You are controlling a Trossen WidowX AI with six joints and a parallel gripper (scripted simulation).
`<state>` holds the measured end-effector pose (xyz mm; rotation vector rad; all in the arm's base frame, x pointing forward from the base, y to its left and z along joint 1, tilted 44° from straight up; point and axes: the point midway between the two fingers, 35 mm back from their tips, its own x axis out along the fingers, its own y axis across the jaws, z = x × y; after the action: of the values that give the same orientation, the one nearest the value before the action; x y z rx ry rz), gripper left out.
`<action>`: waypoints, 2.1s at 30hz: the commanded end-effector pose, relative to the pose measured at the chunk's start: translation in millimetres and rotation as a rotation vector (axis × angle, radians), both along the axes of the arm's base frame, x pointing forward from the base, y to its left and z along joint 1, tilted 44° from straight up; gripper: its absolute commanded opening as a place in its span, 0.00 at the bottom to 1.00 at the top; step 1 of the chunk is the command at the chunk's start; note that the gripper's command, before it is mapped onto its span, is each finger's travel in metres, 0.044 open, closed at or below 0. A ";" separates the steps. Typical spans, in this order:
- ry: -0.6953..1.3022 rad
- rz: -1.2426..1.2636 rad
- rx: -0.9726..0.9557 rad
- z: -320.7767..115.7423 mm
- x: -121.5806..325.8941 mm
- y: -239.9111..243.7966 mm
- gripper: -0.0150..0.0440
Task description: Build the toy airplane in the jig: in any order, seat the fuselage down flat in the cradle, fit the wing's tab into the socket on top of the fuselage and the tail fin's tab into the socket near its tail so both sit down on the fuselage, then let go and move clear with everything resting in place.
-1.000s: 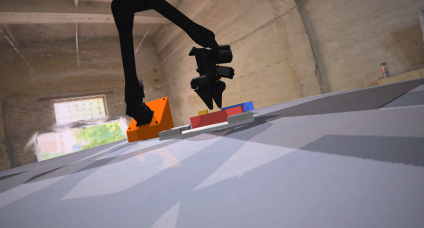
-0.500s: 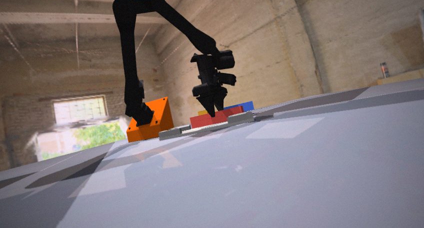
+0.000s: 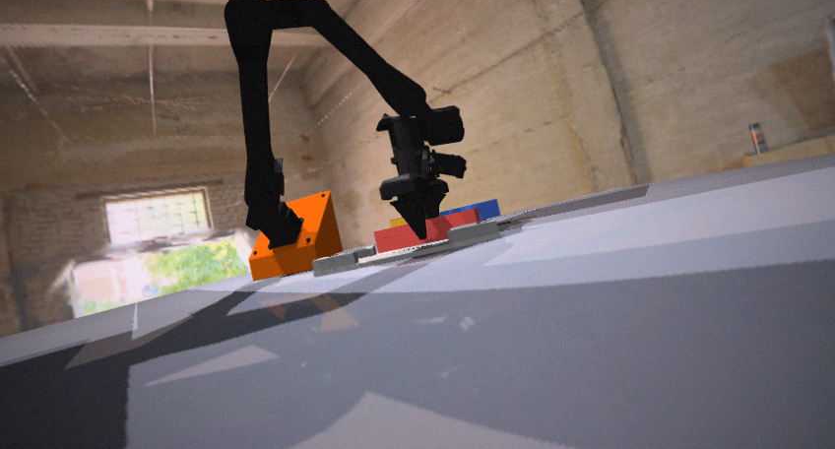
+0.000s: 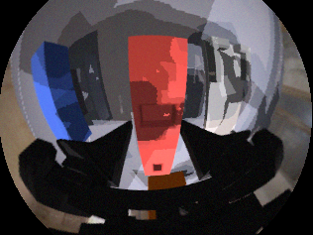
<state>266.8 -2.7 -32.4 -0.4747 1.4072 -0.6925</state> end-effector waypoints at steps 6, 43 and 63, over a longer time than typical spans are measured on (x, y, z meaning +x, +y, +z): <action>0.009 0.000 -0.005 -1.3 -1.9 -2.2 0.55; 0.010 0.002 0.005 64.1 2.7 66.0 0.25; 0.029 0.021 0.006 97.6 -1.6 70.8 0.25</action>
<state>264.5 77.6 61.2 -0.4926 1.4262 -0.6723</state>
